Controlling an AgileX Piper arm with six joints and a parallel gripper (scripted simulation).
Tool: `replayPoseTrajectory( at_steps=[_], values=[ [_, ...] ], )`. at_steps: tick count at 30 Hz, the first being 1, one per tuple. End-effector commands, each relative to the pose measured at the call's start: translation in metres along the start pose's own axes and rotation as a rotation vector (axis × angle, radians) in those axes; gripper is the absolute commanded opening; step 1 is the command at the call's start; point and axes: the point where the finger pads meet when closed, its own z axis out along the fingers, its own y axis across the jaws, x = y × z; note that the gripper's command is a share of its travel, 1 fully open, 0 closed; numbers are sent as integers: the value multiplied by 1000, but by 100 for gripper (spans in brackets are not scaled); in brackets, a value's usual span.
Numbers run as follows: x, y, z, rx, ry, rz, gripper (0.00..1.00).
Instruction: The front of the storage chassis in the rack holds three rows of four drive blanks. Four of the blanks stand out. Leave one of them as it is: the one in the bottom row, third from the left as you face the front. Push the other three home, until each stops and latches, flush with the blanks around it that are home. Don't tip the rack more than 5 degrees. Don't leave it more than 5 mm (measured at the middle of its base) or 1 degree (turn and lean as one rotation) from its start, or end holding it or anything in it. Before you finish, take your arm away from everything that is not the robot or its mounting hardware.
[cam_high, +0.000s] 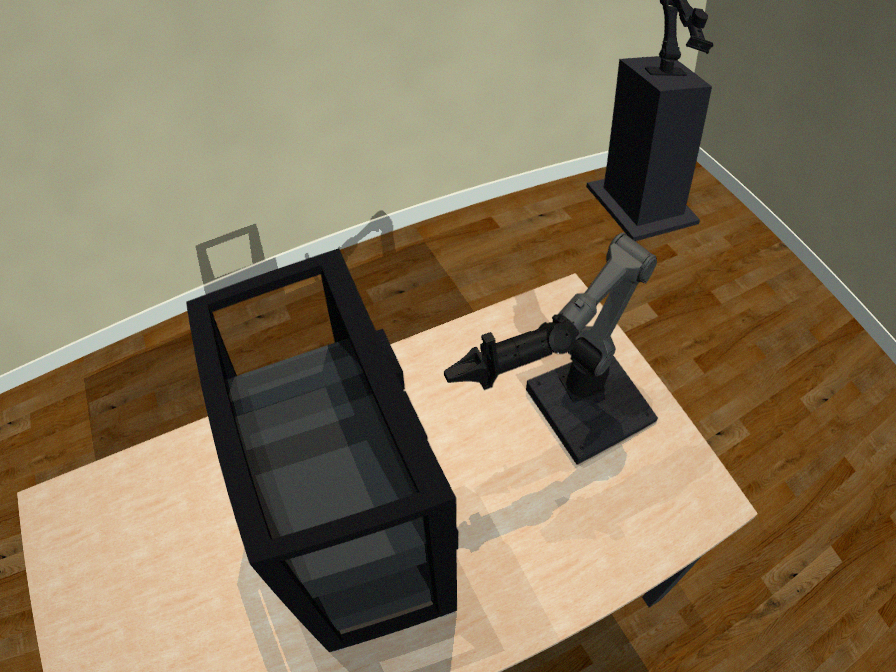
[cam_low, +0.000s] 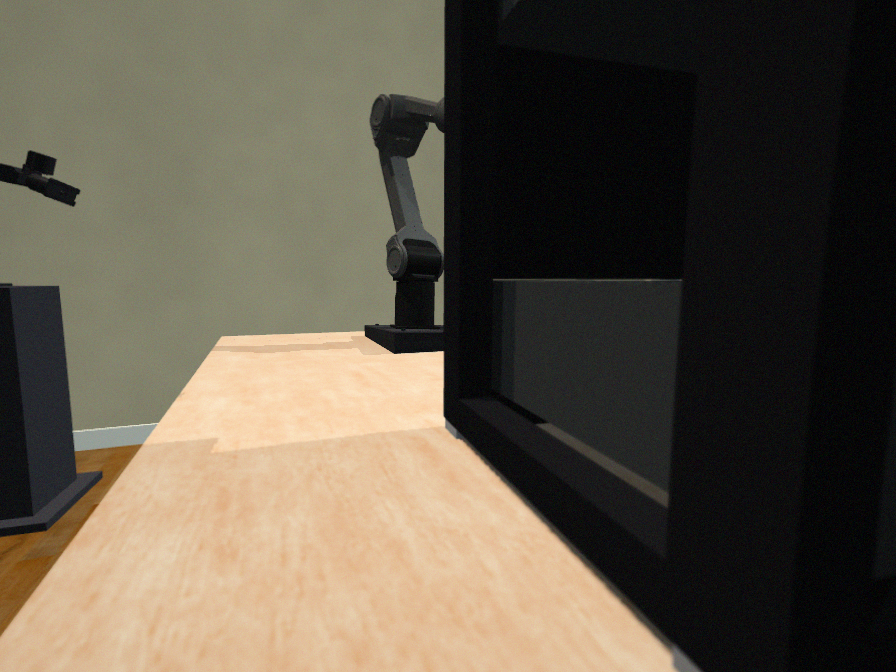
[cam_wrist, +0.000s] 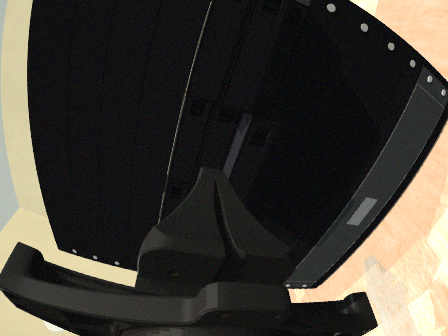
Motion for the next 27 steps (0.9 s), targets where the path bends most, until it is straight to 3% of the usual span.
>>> replayPoseTrajectory(
  at_steps=[1,27],
  values=[
    [-7,-1,-1,-5,4,1,0],
    [-64,-13,-3,-5,4,1,0]
  ],
)
